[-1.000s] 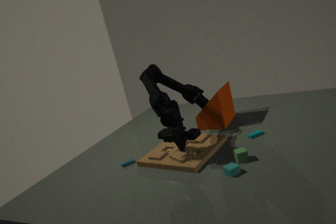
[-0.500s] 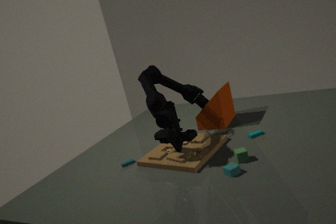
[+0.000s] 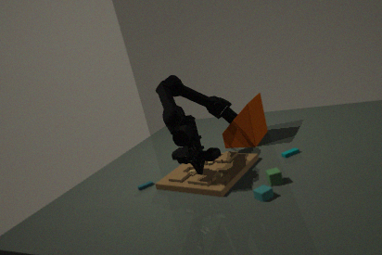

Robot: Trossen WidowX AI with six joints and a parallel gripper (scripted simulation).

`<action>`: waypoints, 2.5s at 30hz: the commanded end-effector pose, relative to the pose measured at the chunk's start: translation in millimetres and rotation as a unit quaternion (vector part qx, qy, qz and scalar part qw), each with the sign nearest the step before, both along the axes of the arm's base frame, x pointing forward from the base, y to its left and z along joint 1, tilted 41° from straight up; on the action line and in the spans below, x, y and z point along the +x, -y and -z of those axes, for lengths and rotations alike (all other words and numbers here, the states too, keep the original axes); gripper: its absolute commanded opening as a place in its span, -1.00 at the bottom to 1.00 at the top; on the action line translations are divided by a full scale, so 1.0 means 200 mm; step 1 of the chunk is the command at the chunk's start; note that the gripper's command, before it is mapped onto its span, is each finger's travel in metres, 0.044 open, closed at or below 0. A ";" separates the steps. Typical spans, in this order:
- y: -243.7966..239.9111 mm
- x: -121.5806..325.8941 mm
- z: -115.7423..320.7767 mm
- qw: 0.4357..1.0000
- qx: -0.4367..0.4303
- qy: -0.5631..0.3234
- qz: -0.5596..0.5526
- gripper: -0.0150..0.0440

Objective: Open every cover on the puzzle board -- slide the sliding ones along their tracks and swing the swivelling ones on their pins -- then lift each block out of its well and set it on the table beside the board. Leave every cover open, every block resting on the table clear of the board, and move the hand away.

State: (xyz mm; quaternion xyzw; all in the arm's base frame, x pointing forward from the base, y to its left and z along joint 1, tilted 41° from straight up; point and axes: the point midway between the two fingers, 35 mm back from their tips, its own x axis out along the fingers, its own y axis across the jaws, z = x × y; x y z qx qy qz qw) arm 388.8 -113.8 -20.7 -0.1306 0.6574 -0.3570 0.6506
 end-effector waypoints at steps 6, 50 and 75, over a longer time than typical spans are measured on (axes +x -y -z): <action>-0.03 0.02 -0.05 1.000 -0.002 0.004 -0.001 -0.49; -0.25 -0.37 -0.25 0.997 0.009 -0.052 -0.063 -0.49; -0.29 -0.93 -0.22 0.985 0.020 -0.112 -0.132 -0.49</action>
